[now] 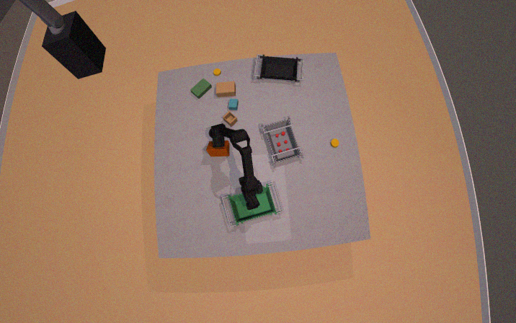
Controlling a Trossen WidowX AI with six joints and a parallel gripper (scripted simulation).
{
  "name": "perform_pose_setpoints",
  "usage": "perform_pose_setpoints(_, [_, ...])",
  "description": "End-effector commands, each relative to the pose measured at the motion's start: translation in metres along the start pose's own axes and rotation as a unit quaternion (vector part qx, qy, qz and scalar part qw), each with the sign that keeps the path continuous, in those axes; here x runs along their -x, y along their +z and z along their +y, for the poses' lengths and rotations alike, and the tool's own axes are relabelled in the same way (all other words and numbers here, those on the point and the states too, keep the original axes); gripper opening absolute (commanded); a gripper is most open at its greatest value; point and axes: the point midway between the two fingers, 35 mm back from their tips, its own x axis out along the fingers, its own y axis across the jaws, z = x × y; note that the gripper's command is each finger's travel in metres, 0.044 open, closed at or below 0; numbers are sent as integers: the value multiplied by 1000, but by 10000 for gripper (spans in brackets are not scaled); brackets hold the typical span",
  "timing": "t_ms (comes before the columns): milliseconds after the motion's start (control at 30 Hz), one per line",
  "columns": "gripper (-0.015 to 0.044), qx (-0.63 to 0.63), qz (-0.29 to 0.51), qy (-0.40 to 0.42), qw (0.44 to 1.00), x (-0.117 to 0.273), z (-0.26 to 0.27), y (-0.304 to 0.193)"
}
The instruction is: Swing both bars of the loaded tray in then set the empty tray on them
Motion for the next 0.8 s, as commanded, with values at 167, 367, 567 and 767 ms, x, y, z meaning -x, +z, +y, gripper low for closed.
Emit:
perform_pose_setpoints(167, [7, 0, 0, 4, 1000, 3, 1, 0])
perform_pose_setpoints(367, [0, -1, 0, 3, 1000, 37, -1, 1])
perform_pose_setpoints(567, [0, -1, 0, 3, 1000, 78, 1, 0])
perform_pose_setpoints(767, [0, -1, 0, 3, 1000, 80, 1, 0])
